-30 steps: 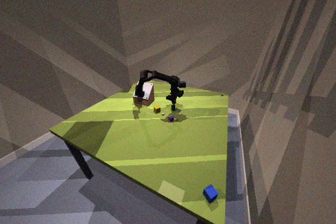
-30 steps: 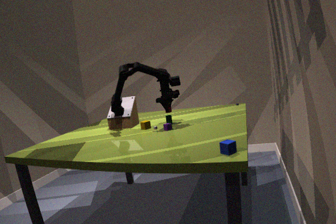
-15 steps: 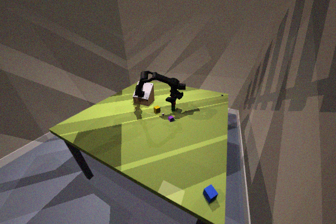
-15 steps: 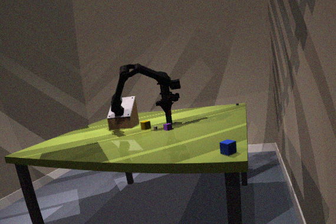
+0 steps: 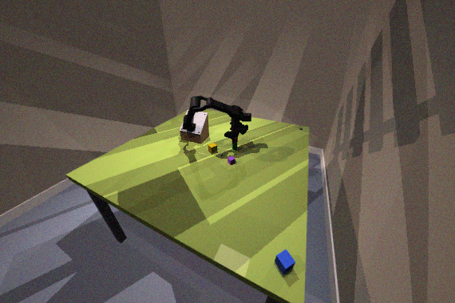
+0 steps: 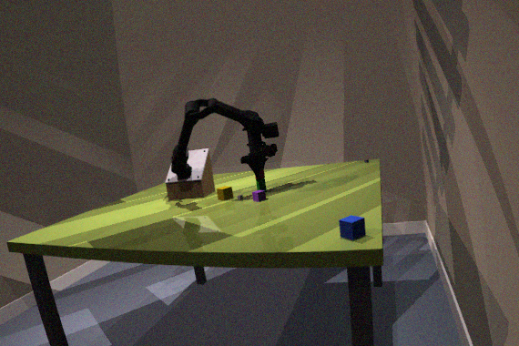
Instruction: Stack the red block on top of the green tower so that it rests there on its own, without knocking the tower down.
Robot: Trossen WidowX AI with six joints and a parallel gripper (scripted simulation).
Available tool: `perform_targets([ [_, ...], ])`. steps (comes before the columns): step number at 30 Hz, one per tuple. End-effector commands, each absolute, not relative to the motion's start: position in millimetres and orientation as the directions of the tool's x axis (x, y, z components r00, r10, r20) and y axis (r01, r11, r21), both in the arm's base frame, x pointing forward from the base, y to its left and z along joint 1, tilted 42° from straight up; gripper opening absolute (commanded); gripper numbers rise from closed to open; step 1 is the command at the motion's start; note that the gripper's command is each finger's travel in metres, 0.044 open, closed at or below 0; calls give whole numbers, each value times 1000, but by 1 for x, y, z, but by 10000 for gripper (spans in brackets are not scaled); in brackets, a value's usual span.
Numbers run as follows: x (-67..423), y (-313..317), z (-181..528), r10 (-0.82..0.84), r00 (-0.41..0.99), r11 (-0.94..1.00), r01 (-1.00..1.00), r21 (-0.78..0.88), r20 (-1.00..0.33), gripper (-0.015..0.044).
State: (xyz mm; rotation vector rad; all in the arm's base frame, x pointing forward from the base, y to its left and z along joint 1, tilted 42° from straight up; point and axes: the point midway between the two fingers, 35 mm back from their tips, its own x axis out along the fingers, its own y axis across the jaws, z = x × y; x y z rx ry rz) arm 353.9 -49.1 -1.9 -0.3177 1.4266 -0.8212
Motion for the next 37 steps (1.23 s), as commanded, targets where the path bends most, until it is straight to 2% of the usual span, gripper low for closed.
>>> perform_targets([
  [1,354,-49,-2,-665,-66,695,309,-649,-744,26],
  [17,354,-49,-2,-665,-66,695,309,-649,-744,440],
  [37,354,-49,-2,-665,-66,695,309,-649,-744,440],
])
